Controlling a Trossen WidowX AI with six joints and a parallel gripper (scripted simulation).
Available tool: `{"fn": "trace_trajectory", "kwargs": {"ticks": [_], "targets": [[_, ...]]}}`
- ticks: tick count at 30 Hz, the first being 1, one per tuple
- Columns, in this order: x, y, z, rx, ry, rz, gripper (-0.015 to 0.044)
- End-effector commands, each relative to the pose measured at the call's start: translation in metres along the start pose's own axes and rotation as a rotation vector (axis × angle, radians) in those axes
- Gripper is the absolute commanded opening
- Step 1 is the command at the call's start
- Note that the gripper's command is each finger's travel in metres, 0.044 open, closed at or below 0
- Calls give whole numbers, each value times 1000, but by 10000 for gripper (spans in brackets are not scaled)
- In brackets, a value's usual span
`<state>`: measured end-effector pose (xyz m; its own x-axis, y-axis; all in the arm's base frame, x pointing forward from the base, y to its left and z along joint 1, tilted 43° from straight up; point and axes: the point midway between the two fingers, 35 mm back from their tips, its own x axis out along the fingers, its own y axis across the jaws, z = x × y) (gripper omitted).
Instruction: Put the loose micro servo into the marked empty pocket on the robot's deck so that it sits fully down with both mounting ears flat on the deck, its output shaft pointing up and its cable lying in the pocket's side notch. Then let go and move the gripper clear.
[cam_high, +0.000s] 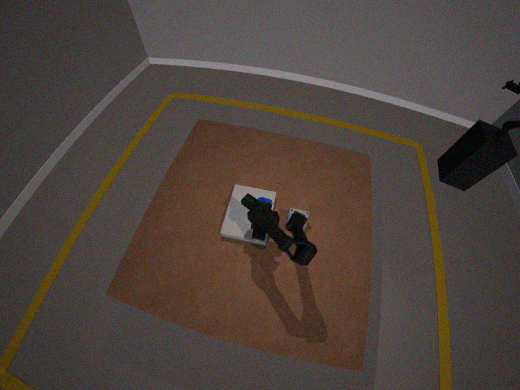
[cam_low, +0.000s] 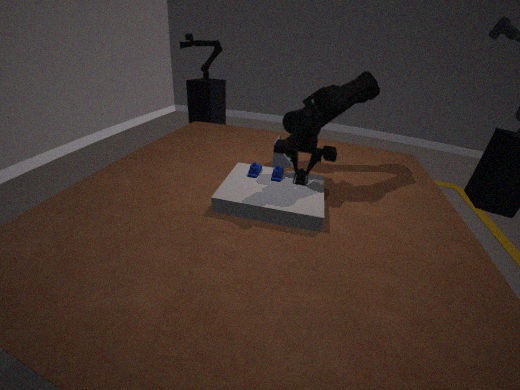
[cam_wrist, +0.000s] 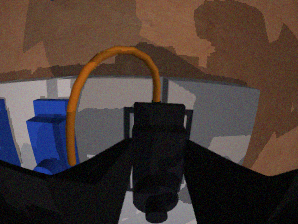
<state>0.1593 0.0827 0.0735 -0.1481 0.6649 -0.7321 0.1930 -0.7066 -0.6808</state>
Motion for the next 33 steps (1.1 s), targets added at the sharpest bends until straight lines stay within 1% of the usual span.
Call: {"fn": "trace_trajectory", "kwargs": {"ticks": [1, 3, 10, 13, 17, 21, 25, 30, 31, 33], "targets": [[4, 0, 0, 4, 4, -1, 0], [5, 0, 0, 4, 4, -1, 0], [3, 0, 0, 4, 4, -1, 184], [-3, 0, 0, 4, 4, 0, 187], [-30, 0, 0, 4, 3, 0, 187], [-32, 0, -3, 4, 3, 0, 187], [-38, -1, -16, 4, 14, 3, 292], [-65, -2, -56, -4, 12, 3, 424], [-71, -2, -64, -3, 11, 3, 440], [-81, -1, -81, -2, 9, 3, 440]]}}
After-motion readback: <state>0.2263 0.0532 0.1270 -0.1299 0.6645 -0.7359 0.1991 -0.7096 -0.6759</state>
